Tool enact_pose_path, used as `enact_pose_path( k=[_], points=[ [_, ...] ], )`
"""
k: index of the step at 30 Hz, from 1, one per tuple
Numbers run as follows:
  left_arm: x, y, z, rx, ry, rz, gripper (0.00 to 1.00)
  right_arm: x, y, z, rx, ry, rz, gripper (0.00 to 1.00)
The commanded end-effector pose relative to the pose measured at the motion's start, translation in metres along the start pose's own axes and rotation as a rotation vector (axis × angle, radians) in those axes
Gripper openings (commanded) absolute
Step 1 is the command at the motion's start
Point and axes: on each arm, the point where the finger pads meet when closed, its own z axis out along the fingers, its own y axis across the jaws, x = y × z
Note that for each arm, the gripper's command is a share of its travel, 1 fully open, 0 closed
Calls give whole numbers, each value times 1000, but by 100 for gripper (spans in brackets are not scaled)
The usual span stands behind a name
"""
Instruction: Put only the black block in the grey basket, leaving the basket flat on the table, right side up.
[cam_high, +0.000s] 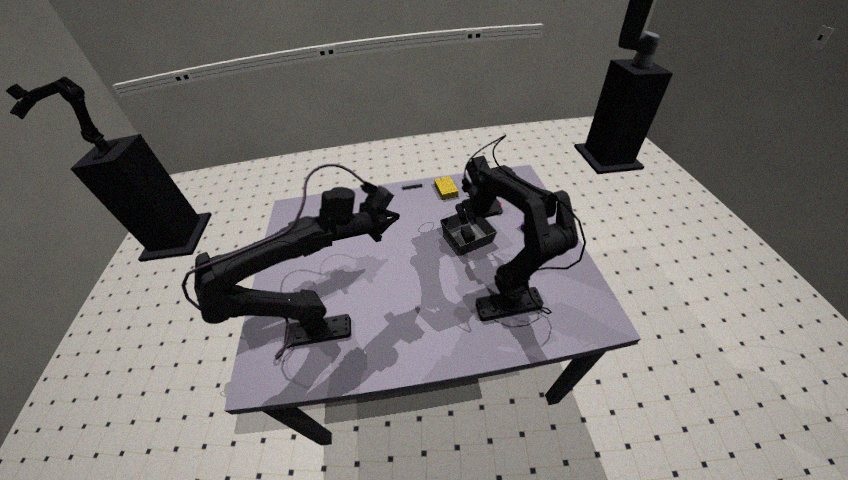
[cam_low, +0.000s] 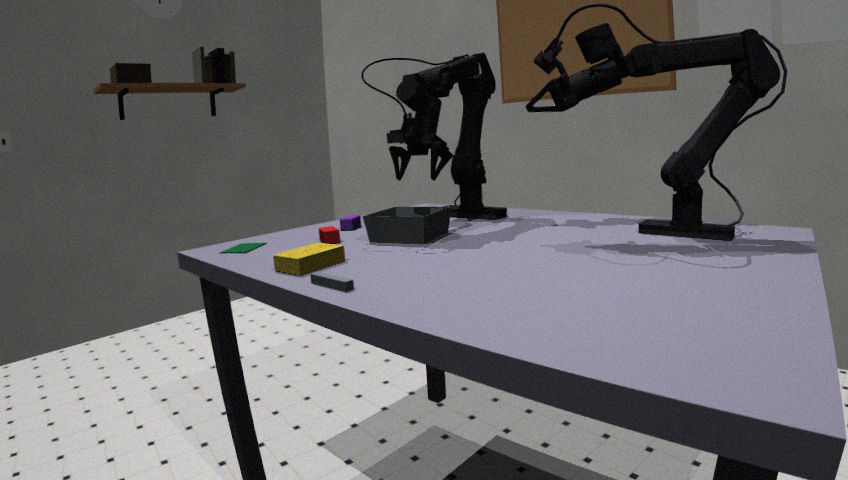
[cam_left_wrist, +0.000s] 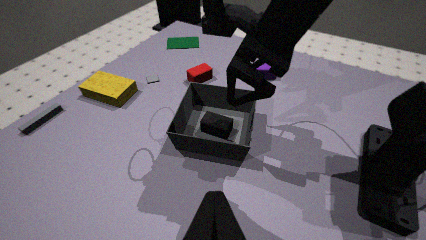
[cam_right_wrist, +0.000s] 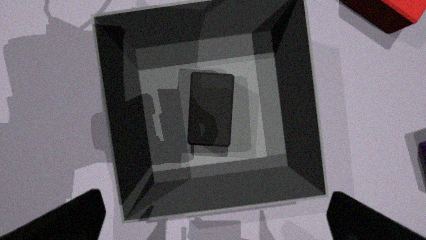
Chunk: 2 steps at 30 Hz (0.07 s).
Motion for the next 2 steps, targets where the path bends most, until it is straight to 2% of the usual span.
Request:
enact_pose_path(
  k=[1, 2],
  points=[
    [-7, -2, -5, 11, -26, 1, 0, -12, 2, -12, 5, -68, -23, 100],
    [-7, -2, -5, 11, -26, 1, 0, -12, 2, -12, 5, -68, -23, 100]
  ],
)
